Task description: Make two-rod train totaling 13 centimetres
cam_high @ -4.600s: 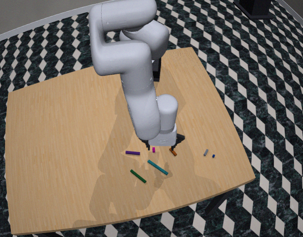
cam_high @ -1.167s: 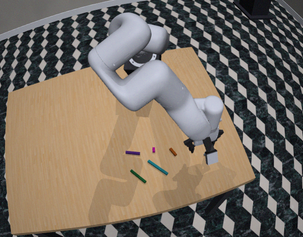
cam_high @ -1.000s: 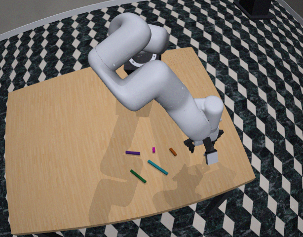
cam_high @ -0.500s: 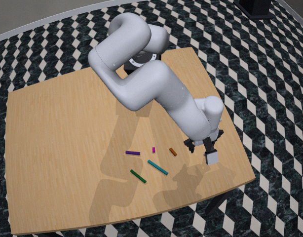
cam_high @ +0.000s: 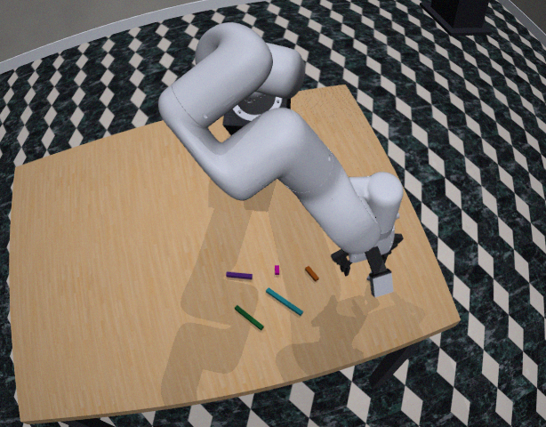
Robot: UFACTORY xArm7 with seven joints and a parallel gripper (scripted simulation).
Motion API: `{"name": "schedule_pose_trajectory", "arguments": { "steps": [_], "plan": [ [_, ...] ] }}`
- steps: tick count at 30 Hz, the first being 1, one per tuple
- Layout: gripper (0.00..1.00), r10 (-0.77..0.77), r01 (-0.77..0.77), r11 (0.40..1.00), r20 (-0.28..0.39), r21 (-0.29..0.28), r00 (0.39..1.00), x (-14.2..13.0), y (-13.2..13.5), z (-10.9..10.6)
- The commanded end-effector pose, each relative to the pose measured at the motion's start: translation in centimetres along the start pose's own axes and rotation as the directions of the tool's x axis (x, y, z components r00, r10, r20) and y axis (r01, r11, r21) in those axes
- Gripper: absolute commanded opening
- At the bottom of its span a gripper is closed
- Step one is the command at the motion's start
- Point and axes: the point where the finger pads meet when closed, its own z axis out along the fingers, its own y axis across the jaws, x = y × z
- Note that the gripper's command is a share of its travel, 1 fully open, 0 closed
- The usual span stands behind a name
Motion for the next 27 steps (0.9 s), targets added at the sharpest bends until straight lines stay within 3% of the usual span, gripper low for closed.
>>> {"name": "schedule_pose_trajectory", "arguments": {
  "steps": [1,24,26,27],
  "plan": [
    [1.00,-0.001,0.001,1.000,-0.002,0.001,1.000,0.1,-0.1,-0.1],
    [1.00,-0.001,0.001,1.000,-0.002,0.001,1.000,0.1,-0.1,-0.1],
    [1.00,0.059,-0.059,0.998,-0.004,0.003,0.998,0.5,1.2,-0.1],
    [1.00,0.163,-0.163,0.987,-0.007,0.004,0.987,1.0,3.4,-0.3]
  ]
}}
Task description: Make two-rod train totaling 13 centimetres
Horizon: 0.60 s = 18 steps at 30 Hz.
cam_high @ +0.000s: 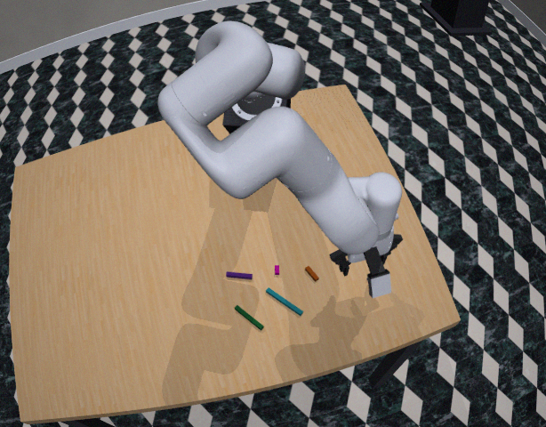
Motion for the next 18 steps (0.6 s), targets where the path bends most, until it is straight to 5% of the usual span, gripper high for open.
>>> {"name": "schedule_pose_trajectory", "arguments": {
  "steps": [1,3,4,8,15,18],
  "plan": [
    [1.00,0.166,-0.166,0.986,-0.008,0.000,0.986,1.1,3.6,-0.2],
    [1.00,0.166,-0.166,0.986,-0.008,0.000,0.986,1.1,3.6,-0.2],
    [1.00,0.283,-0.283,0.959,-0.010,0.001,0.959,1.5,6.1,-0.3],
    [1.00,0.412,-0.412,0.911,-0.010,0.000,0.911,1.5,9.0,-0.4],
    [1.00,0.676,-0.676,0.737,-0.002,-0.011,0.737,0.3,15.2,-0.4],
    [1.00,0.694,-0.694,0.720,-0.001,-0.012,0.720,0.1,15.6,-0.3]
  ]
}}
